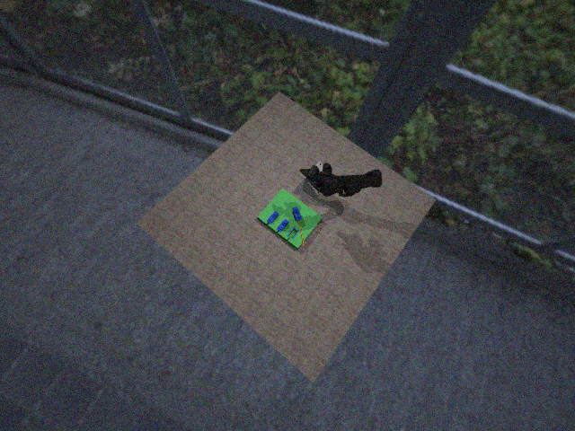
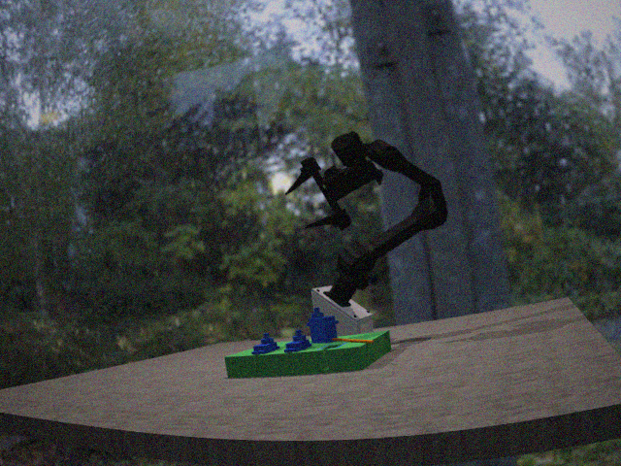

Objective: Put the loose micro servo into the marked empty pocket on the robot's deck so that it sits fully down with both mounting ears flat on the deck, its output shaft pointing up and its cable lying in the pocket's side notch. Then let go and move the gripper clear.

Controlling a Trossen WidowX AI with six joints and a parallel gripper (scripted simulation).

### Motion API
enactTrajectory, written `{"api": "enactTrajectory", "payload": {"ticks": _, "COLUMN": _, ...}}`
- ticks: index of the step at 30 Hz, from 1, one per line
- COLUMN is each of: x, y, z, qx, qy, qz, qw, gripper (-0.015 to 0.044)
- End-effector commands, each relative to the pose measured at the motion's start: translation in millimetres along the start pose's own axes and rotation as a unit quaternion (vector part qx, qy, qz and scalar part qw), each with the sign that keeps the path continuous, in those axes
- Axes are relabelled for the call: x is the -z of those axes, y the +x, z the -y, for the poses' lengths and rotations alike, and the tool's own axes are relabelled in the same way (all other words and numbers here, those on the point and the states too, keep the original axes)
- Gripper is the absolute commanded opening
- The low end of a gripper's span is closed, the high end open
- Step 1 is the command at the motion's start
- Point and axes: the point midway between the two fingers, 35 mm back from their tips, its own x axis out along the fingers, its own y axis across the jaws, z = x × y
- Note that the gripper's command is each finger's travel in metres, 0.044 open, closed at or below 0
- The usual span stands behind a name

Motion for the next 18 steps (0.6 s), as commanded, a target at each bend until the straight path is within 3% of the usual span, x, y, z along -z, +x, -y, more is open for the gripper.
{"api": "enactTrajectory", "payload": {"ticks": 1, "x": 8, "y": 5, "z": 5, "qx": 0.019, "qy": -0.066, "qz": -0.011, "qw": 0.998, "gripper": 0.0440}}
{"api": "enactTrajectory", "payload": {"ticks": 18, "x": 35, "y": 20, "z": 24, "qx": 0.078, "qy": -0.339, "qz": -0.074, "qw": 0.935, "gripper": 0.0440}}
